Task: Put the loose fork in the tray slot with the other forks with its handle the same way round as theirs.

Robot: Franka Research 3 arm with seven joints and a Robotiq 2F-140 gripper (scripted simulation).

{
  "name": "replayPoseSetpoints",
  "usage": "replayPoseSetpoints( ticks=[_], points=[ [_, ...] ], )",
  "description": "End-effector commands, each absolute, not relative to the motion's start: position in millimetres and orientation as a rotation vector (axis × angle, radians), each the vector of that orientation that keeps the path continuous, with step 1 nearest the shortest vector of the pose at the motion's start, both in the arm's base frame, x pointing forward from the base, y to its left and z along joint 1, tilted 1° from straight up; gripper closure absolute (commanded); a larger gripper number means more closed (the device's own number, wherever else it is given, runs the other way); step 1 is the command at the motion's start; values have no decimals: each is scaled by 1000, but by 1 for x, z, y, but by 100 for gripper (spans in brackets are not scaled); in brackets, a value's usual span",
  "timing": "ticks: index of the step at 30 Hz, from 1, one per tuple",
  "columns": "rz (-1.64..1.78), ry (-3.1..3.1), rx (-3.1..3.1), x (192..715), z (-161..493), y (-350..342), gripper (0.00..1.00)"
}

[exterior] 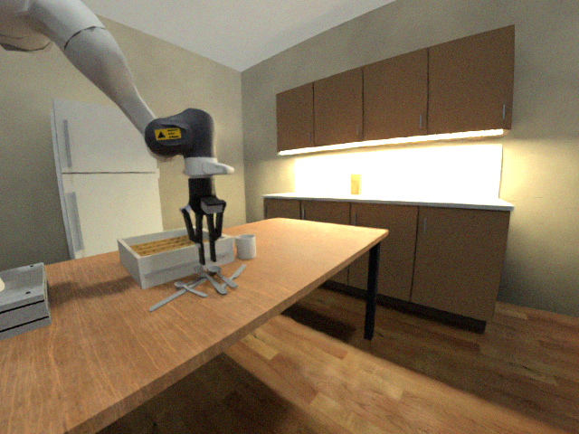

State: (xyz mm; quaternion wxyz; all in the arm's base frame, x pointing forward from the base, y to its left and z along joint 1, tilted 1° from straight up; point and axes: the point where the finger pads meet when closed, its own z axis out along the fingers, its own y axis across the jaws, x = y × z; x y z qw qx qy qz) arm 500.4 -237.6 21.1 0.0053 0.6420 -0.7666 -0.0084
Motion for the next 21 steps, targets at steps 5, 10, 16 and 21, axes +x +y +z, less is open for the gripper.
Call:
replayPoseSetpoints(
  ticks=[5,10,16,21],
  points=[
    [-16,-2397,2016,502,13,-239,74],
    [-16,-2397,2016,502,9,-239,74],
    [-16,-2397,2016,502,1,-239,74],
    [-16,-2397,2016,502,-4,-239,74]
  ],
)
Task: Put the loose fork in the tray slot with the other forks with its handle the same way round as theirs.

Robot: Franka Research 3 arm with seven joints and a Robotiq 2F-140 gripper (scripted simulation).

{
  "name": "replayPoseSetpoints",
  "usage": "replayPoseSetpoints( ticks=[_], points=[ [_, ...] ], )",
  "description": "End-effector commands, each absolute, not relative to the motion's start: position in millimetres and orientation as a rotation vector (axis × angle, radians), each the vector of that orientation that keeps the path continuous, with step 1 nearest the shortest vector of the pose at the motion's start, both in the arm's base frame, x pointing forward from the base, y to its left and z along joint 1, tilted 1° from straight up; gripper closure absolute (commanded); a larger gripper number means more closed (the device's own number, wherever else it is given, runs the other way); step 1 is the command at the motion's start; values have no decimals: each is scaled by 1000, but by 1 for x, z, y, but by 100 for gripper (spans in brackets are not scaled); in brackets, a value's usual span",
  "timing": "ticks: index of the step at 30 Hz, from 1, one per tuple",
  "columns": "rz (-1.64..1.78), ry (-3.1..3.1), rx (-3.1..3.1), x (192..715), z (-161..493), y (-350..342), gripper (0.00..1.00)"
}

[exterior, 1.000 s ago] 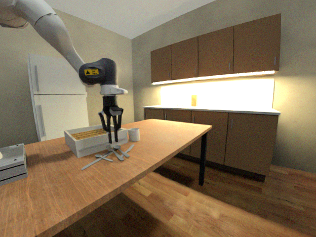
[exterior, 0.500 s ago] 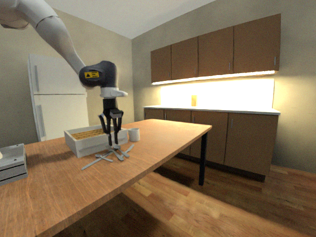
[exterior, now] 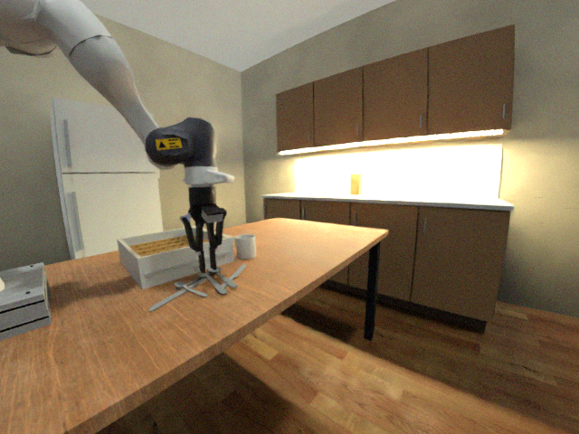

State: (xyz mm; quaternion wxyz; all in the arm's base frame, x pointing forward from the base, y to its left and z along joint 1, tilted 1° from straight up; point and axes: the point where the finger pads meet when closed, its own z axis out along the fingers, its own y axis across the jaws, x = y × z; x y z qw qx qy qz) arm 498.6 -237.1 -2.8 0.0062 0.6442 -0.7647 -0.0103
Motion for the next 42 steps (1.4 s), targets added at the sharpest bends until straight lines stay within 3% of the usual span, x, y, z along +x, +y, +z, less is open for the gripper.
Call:
replayPoseSetpoints(
  ticks=[1,42],
  points=[
    [-16,-2397,2016,502,-5,-239,74],
    [-16,-2397,2016,502,-12,-239,74]
  ],
)
